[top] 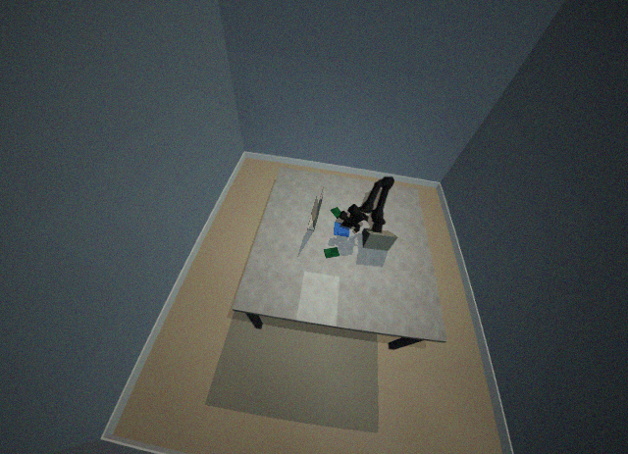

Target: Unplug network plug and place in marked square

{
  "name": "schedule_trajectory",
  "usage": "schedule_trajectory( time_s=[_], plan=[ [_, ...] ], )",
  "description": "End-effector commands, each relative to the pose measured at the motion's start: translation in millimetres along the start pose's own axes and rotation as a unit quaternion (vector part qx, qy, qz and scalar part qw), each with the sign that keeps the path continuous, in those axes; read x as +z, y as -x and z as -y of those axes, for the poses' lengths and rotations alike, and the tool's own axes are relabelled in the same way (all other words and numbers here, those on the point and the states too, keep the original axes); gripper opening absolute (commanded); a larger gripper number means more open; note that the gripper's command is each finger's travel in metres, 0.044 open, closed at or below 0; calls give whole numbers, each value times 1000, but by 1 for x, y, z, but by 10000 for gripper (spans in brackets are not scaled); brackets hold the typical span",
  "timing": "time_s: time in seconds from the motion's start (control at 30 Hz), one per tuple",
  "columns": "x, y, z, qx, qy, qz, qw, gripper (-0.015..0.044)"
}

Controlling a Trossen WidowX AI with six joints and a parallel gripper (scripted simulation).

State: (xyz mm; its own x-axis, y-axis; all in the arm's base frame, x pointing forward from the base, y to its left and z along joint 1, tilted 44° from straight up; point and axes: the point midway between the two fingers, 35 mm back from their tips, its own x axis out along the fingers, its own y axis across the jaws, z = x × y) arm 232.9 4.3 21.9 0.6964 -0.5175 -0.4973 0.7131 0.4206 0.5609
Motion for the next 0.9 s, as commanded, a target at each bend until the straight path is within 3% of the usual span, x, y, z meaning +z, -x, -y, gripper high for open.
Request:
schedule_trajectory(
  time_s=[0.0,0.87],
  plan=[
    [-1,-3,3,-1,3,-2,1000,0],
    [-1,-18,14,-1,4,-2,1000,0]
  ],
)
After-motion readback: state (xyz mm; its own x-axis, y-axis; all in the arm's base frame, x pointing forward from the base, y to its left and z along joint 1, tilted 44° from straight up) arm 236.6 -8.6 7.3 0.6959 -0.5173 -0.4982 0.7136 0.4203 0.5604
